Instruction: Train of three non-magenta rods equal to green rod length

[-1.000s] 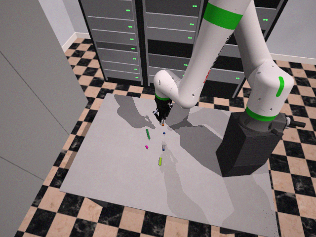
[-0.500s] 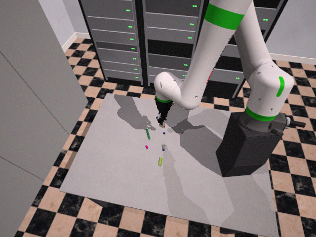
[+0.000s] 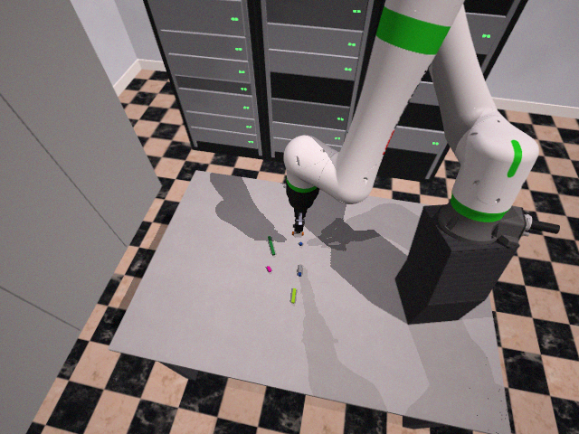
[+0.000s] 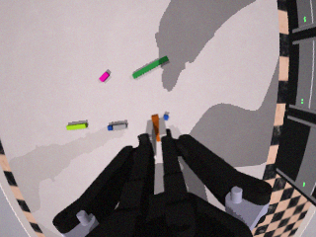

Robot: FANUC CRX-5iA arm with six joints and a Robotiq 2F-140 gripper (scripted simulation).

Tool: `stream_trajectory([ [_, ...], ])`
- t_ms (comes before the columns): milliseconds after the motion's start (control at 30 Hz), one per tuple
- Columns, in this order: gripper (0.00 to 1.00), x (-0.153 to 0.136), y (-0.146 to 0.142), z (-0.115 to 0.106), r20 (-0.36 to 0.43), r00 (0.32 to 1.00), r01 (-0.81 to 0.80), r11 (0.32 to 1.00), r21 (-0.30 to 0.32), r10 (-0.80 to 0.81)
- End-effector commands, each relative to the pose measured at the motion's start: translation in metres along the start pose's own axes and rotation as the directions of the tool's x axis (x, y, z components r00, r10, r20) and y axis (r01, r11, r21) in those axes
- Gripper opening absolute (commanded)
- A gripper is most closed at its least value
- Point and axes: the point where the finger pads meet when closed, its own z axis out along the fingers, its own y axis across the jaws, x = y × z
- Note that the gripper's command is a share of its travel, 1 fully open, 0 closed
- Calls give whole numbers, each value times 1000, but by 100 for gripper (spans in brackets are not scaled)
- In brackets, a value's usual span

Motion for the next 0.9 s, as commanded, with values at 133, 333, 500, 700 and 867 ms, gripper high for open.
stream_trajectory([
  [133, 3, -2, -9, -1, 26, 961, 276, 961, 30, -277],
  [333, 3, -3, -15, -1, 20, 888, 459, 888, 35, -460],
  [500, 3, -5, -20, -1, 15, 820, 572, 820, 38, -573],
  [700, 3, -6, -26, -2, 6, 682, 730, 682, 41, -731],
  [867, 3, -8, -32, -2, -1, 553, 832, 553, 41, -833],
])
